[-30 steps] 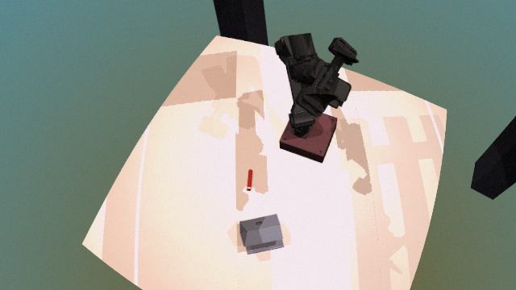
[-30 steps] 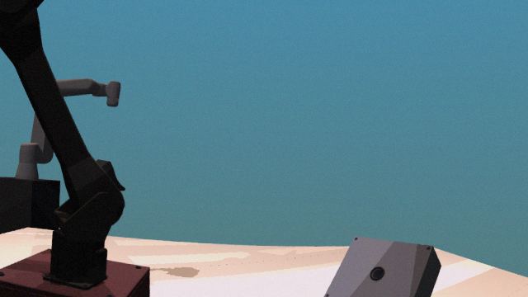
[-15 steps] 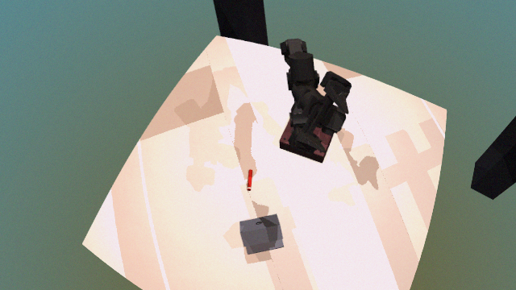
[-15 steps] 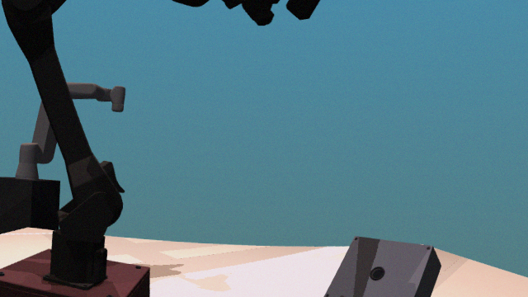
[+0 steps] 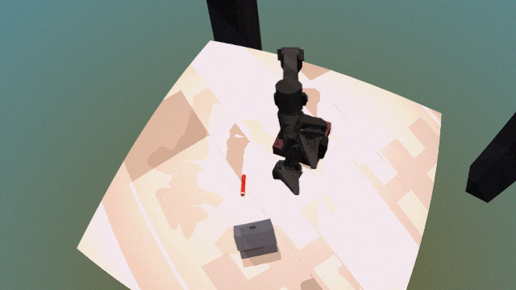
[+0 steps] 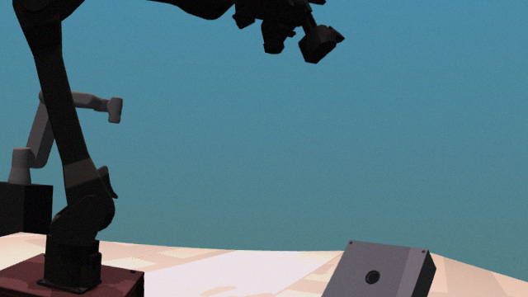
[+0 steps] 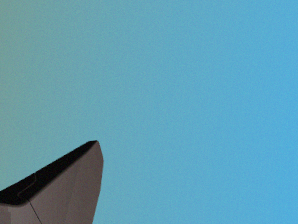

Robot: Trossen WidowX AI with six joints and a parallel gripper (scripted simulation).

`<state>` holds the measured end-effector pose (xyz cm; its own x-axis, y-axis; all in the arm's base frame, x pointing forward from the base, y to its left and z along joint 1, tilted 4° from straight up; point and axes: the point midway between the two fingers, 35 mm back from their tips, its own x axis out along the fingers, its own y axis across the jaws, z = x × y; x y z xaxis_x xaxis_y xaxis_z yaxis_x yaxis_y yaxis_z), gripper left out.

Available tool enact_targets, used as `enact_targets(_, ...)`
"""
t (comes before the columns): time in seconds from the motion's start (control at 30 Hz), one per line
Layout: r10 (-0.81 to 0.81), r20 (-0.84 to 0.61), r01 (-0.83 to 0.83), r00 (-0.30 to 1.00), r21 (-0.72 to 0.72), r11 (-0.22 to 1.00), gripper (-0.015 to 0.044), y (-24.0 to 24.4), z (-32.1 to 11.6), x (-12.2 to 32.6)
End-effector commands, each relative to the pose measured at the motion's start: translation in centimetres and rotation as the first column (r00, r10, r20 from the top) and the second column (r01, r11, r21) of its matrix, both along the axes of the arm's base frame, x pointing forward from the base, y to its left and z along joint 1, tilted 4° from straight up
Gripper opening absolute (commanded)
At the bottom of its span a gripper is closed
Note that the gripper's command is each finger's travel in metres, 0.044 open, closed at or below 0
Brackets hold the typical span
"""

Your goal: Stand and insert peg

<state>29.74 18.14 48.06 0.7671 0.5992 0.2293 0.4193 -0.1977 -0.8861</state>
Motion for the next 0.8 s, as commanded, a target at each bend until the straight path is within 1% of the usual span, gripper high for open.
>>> enact_targets(0.0,-0.042,-0.146,0.044,0.988,0.015,0.999,0.044,-0.8,-2.9,2.2)
enact_targets(0.17,-0.09,-0.298,0.103,0.95,0.029,0.994,0.044,-1.9,-6.0,4.3)
enact_targets(0.37,-0.148,-0.468,0.188,0.871,0.039,0.981,0.044,-3.5,-9.8,6.4)
enact_targets(0.57,-0.201,-0.62,0.285,0.759,0.038,0.958,0.044,-5.5,-13.7,7.9)
enact_targets(0.77,-0.244,-0.747,0.39,0.618,0.022,0.92,0.044,-7.7,-17.5,8.9)
